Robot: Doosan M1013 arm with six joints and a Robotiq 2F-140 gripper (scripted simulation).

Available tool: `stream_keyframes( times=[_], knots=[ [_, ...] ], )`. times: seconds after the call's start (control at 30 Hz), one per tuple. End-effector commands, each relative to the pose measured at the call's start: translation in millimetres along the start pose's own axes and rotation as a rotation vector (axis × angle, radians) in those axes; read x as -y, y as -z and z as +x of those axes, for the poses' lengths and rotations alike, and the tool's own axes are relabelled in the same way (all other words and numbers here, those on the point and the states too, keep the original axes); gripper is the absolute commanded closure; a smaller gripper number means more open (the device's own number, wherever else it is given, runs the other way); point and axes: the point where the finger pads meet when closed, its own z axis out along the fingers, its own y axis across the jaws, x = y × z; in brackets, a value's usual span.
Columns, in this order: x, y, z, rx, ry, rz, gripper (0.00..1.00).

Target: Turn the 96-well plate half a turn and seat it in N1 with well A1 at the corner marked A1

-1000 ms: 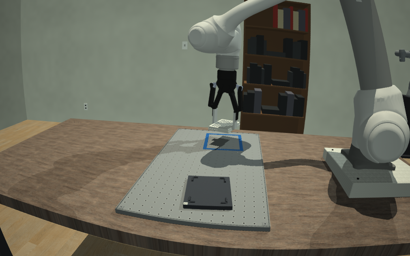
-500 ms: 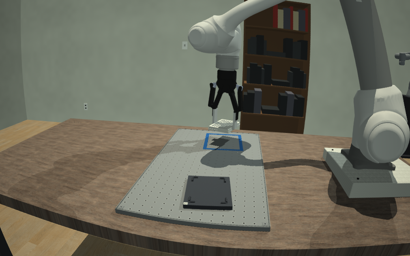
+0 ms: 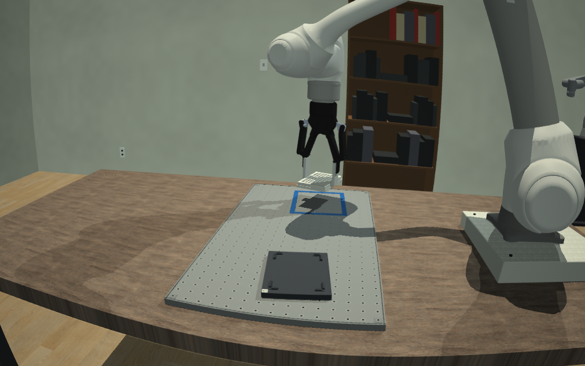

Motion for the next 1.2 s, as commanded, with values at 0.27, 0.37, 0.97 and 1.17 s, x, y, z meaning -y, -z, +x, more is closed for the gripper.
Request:
stream_keyframes(
  times=[0.27, 0.37, 0.97, 1.17],
  knots=[
    [0.2, -10.5, 0.7, 0.000, -0.008, 0.003, 1.00],
    [0.2, -12.5, 0.7, 0.000, -0.008, 0.003, 1.00],
    [0.3, -23.2, 0.7, 0.000, -0.008, 0.003, 1.00],
    [0.3, -27.2, 0.7, 0.000, -0.008, 0.003, 1.00]
  ],
)
